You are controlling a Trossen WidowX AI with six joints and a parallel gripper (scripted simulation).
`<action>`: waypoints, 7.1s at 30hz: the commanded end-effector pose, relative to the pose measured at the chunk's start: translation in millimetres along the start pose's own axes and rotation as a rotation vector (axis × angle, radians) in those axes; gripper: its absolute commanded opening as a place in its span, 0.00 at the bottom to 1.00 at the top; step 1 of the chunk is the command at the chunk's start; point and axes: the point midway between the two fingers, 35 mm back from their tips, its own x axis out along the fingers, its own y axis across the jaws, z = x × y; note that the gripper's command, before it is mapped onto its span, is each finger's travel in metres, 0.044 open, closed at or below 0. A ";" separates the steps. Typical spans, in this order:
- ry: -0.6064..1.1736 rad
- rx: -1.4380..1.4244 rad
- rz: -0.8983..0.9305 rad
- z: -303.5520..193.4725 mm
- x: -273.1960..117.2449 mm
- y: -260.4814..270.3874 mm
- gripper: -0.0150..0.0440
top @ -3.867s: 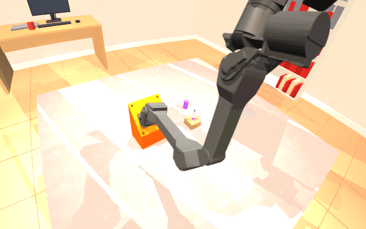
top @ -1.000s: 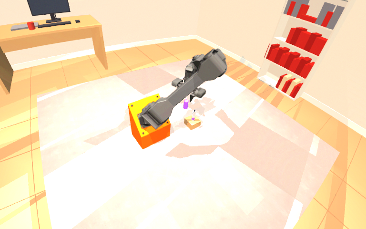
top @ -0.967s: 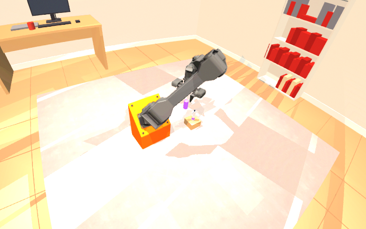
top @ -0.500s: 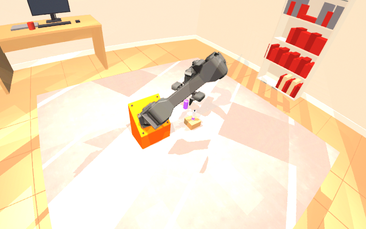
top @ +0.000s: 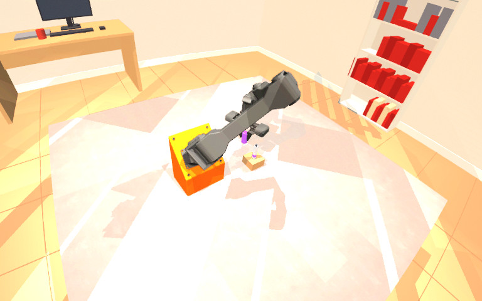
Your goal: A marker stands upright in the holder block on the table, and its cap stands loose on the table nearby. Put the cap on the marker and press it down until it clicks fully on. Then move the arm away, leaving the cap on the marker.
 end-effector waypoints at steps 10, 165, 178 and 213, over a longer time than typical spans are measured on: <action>-0.010 -0.027 -0.010 1.0 -2.9 -0.2 0.25; 0.006 -0.004 -0.003 -93.0 -62.8 -100.0 1.00; 0.006 0.057 -0.001 -92.6 -134.0 -99.1 0.91; 0.006 0.371 -0.006 -93.0 -115.4 -99.2 0.25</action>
